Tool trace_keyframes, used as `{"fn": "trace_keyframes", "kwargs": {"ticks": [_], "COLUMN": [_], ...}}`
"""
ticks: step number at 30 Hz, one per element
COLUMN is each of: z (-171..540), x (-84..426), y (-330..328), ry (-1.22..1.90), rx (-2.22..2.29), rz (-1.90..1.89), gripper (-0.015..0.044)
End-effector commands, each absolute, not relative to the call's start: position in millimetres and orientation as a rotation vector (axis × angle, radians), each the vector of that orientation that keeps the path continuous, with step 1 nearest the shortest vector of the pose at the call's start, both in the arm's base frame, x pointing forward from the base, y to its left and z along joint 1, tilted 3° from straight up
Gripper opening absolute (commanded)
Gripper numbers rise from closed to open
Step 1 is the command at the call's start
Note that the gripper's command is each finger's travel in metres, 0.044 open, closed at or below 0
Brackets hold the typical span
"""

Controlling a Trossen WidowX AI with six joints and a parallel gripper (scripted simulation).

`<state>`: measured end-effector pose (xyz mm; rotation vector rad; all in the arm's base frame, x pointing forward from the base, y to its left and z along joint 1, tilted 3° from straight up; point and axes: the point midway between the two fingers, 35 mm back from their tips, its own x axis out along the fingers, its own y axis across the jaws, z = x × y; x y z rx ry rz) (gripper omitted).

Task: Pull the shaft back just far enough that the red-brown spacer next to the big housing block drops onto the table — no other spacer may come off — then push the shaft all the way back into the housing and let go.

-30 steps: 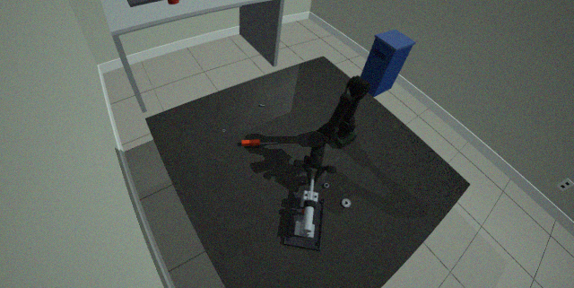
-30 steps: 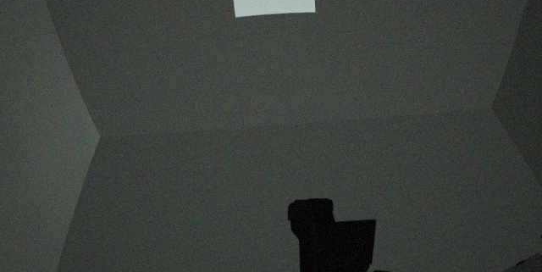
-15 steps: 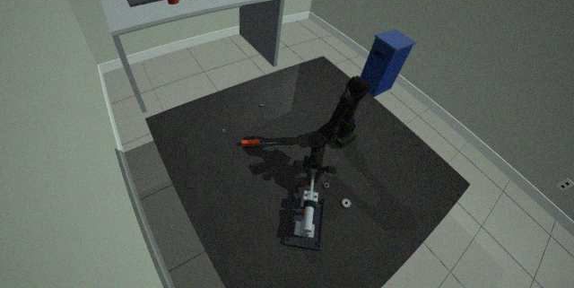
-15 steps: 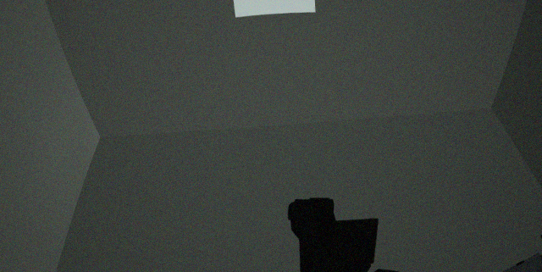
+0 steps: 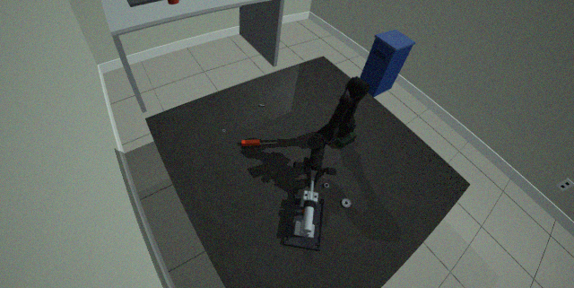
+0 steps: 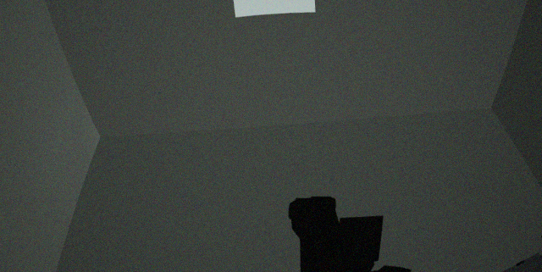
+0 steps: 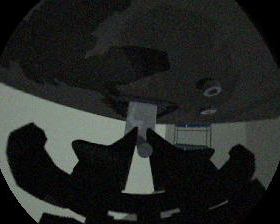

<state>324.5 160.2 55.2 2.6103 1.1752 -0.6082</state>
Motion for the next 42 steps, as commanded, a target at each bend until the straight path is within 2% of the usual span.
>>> {"fn": "trace_keyframes", "kwargs": {"ticks": [1,42], "z": [57.2,58.1], "x": [327.0,336.0], "y": [162.9,173.5], "ry": [1.178,1.178], "rx": [2.611,2.612], "rz": [-0.601,-0.599], "gripper": [0.0,0.0]}}
